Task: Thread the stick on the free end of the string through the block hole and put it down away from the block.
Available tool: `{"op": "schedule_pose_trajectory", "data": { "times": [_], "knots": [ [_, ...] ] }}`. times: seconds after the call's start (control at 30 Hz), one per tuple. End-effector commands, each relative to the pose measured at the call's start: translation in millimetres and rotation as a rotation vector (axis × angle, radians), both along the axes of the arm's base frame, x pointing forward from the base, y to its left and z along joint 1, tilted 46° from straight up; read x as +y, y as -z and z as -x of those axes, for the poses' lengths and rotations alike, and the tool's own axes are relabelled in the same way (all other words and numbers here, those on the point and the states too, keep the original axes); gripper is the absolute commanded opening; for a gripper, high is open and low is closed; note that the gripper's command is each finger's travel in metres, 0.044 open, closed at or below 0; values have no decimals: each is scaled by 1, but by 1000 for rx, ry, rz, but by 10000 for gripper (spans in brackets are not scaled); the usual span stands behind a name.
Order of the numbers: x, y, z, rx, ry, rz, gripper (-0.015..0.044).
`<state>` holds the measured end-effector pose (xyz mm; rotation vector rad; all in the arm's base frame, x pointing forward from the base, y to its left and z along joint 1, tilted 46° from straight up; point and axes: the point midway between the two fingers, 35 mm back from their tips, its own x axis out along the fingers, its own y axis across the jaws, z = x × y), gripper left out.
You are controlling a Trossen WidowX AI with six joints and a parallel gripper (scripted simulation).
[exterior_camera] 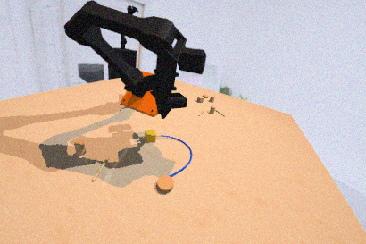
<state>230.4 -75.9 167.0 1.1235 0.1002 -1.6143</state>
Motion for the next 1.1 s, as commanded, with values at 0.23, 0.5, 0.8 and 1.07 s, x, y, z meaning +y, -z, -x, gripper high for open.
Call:
{"op": "schedule_pose_trajectory", "data": {
  "times": [0.23,0.5,0.8,1.07],
  "knots": [
    [-9,-9,9,597,-577,53,124],
    [-17,-17,18,1131,-1089,97,124],
    [-22,-23,26,1509,-1453,125,124],
    [-26,-28,32,1824,-1756,147,124]
  ]
}}
